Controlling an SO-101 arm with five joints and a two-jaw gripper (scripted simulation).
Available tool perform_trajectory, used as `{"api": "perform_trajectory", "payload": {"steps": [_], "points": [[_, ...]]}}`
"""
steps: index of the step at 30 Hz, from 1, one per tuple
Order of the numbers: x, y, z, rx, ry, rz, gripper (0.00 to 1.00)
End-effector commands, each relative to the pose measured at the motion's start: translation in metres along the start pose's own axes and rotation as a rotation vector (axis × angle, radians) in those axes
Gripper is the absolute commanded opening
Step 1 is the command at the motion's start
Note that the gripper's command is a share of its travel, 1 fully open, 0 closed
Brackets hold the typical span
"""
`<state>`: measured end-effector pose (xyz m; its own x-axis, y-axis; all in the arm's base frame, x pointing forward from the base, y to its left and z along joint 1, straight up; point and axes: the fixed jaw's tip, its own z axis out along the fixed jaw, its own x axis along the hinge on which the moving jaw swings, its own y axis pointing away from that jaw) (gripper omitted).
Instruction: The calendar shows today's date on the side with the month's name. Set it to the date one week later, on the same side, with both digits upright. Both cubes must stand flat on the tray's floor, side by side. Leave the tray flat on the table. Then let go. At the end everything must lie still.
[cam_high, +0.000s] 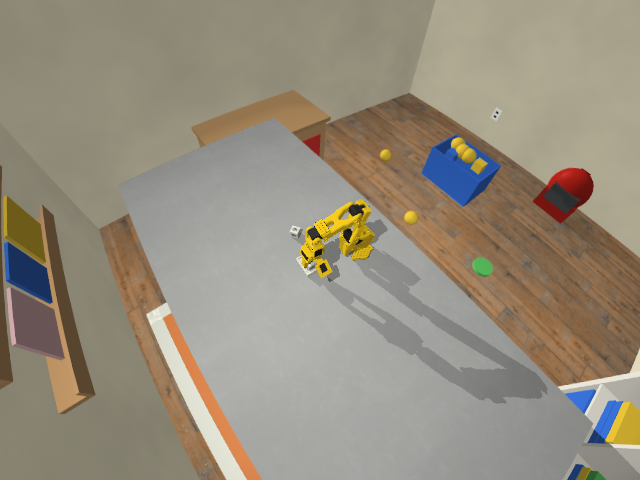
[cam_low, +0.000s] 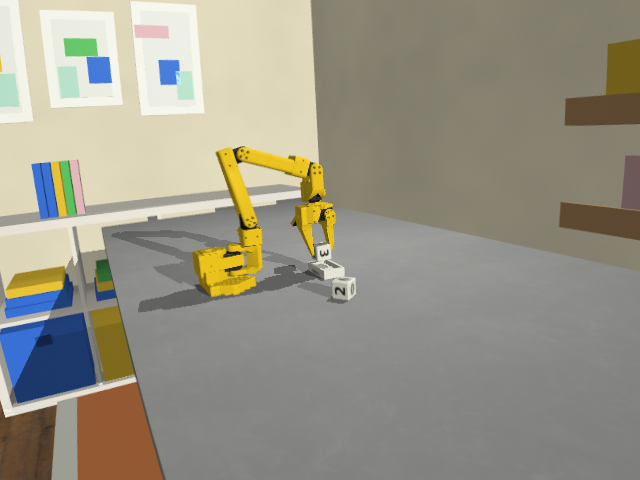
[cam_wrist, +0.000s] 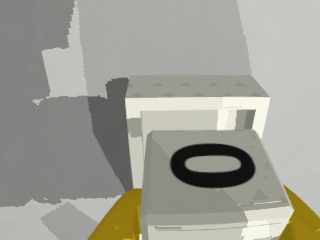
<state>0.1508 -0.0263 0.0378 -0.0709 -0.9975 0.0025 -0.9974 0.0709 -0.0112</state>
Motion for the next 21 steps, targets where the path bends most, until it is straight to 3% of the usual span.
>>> {"api": "perform_trajectory", "payload": {"steps": [1, 21], "points": [[-0.0005, -0.0036, 0.0001, 0.025, 0.001, 0.003, 0.0], [-0.0008, -0.0035, 0.0073, 0.025, 0.001, 0.003, 0.0]]}}
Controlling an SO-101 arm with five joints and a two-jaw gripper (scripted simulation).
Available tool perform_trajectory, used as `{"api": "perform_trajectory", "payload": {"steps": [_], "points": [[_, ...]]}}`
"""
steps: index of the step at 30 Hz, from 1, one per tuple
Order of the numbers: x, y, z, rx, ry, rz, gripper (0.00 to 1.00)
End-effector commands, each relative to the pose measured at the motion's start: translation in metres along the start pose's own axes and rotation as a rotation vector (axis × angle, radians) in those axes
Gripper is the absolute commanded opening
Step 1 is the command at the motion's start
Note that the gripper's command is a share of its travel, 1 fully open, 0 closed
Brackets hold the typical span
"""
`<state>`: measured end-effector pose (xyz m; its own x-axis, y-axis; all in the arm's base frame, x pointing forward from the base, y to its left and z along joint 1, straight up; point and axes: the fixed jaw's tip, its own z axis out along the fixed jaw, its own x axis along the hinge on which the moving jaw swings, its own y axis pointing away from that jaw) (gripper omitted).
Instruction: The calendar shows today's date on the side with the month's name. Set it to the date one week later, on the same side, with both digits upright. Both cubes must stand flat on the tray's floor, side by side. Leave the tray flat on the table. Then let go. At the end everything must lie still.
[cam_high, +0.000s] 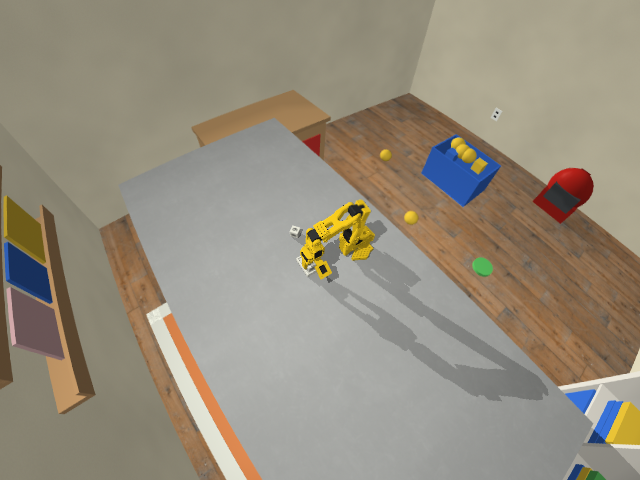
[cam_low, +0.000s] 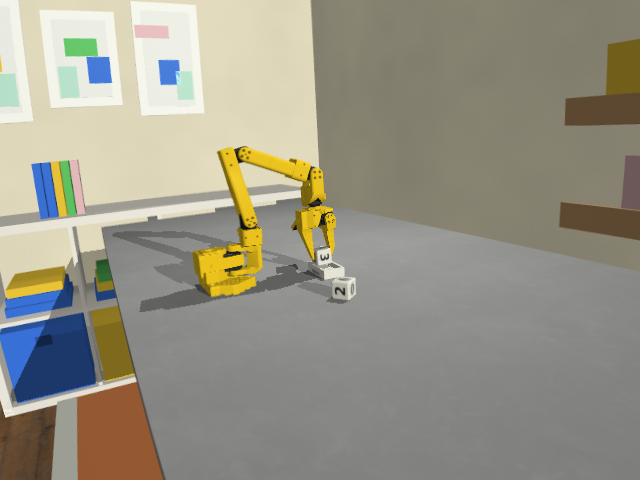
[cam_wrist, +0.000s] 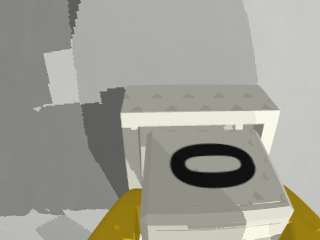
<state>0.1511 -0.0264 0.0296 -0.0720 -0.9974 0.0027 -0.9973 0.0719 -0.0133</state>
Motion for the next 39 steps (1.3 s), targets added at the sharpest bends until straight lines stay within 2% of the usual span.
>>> {"api": "perform_trajectory", "payload": {"steps": [1, 23, 33, 39], "points": [[-0.0008, -0.0033, -0.0008, 0.022, 0.0, 0.002, 0.0], [-0.0008, -0.0034, 0.0026, 0.022, 0.0, 0.002, 0.0], [-0.0008, -0.0034, 0.0026, 0.022, 0.0, 0.002, 0.16], [-0.0008, -0.0034, 0.0026, 0.022, 0.0, 0.002, 0.17]]}}
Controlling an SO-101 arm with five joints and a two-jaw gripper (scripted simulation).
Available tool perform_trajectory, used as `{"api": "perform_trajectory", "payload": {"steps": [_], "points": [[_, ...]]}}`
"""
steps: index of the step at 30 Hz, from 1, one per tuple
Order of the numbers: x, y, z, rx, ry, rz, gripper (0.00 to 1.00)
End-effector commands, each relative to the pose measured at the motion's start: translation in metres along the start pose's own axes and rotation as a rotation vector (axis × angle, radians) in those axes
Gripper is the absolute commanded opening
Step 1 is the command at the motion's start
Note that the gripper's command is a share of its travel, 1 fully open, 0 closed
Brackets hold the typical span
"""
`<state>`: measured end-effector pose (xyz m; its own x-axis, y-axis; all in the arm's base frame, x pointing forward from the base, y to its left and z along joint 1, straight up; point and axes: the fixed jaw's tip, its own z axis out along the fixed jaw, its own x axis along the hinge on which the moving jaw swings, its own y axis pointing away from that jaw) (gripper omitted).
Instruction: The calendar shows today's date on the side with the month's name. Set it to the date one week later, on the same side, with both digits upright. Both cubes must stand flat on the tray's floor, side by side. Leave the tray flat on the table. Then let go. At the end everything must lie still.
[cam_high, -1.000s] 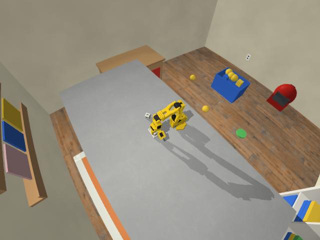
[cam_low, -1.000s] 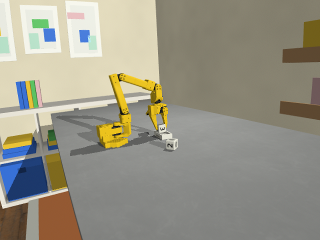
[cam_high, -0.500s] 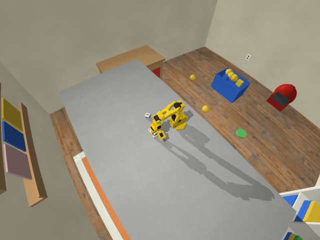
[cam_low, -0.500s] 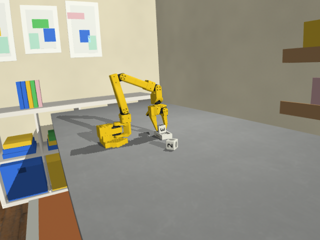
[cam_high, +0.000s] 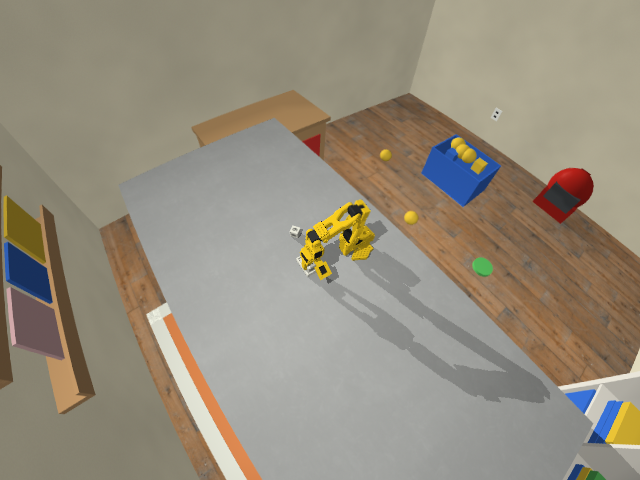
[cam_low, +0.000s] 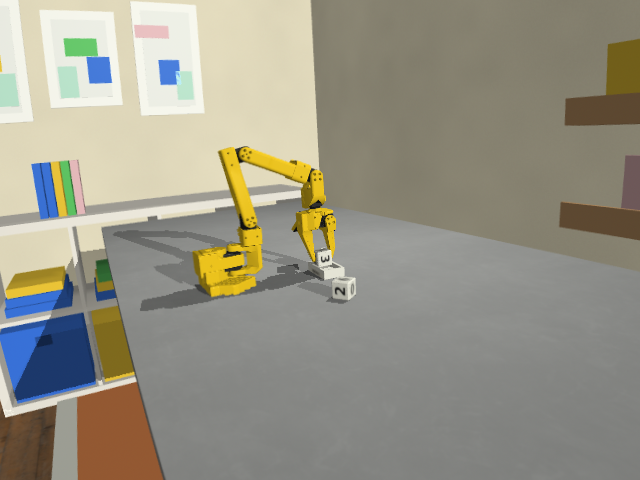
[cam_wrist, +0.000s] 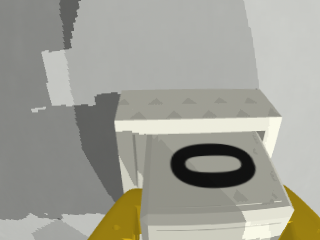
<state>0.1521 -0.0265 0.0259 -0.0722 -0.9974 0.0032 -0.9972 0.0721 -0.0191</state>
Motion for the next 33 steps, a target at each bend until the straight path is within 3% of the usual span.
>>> {"api": "perform_trajectory", "payload": {"steps": [1, 24, 33], "points": [[-0.0009, -0.0025, -0.0011, 0.017, 0.0, 0.002, 0.17], [-0.0009, -0.0025, -0.0011, 0.017, 0.0, 0.002, 0.34], [-0.0009, -0.0025, -0.0011, 0.017, 0.0, 0.002, 0.36]]}}
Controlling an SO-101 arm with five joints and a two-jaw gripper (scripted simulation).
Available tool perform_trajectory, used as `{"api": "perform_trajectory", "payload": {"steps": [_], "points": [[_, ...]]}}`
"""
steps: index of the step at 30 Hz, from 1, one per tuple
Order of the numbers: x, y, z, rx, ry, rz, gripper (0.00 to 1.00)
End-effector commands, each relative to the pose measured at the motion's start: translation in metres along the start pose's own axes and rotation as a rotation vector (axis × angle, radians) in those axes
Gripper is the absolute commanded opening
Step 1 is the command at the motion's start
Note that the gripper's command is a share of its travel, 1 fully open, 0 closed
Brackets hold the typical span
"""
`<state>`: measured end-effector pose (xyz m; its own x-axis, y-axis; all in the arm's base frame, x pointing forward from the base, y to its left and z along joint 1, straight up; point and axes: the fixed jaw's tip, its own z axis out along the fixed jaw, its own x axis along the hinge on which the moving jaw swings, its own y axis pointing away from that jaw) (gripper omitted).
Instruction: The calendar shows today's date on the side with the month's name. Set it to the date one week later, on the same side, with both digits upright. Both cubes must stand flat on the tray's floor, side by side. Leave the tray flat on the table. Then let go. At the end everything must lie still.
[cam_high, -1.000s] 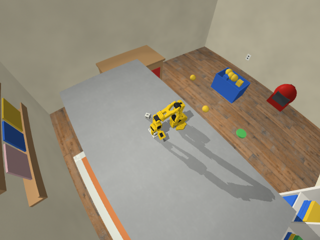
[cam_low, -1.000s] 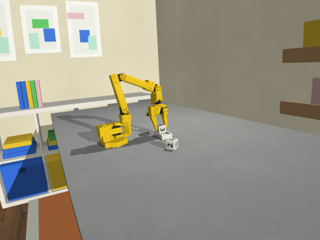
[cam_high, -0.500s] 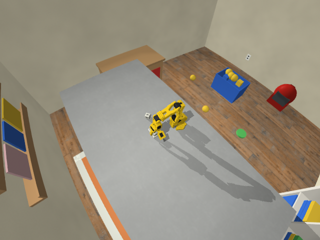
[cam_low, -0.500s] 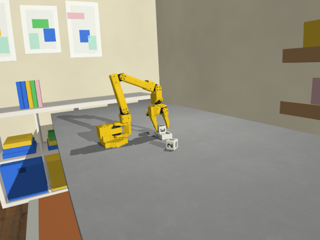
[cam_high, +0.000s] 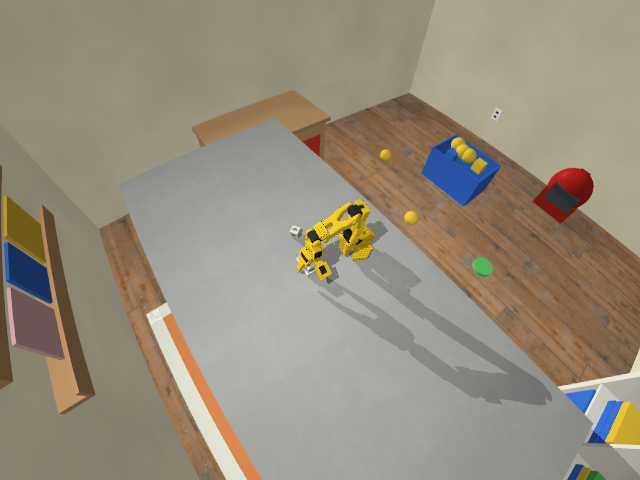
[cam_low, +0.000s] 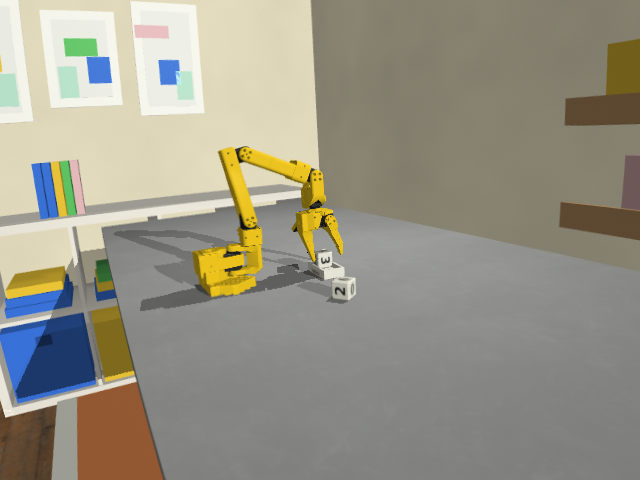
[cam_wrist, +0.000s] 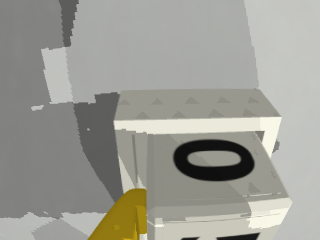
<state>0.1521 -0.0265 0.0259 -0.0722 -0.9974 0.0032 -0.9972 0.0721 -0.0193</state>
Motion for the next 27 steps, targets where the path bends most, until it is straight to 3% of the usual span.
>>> {"api": "perform_trajectory", "payload": {"steps": [1, 8, 27], "points": [[-0.001, -0.002, -0.001, 0.016, 0.0, 0.002, 0.36], [-0.001, -0.004, -0.008, 0.016, 0.0, 0.002, 0.36], [-0.001, -0.002, -0.059, 0.016, 0.0, 0.002, 0.36]]}}
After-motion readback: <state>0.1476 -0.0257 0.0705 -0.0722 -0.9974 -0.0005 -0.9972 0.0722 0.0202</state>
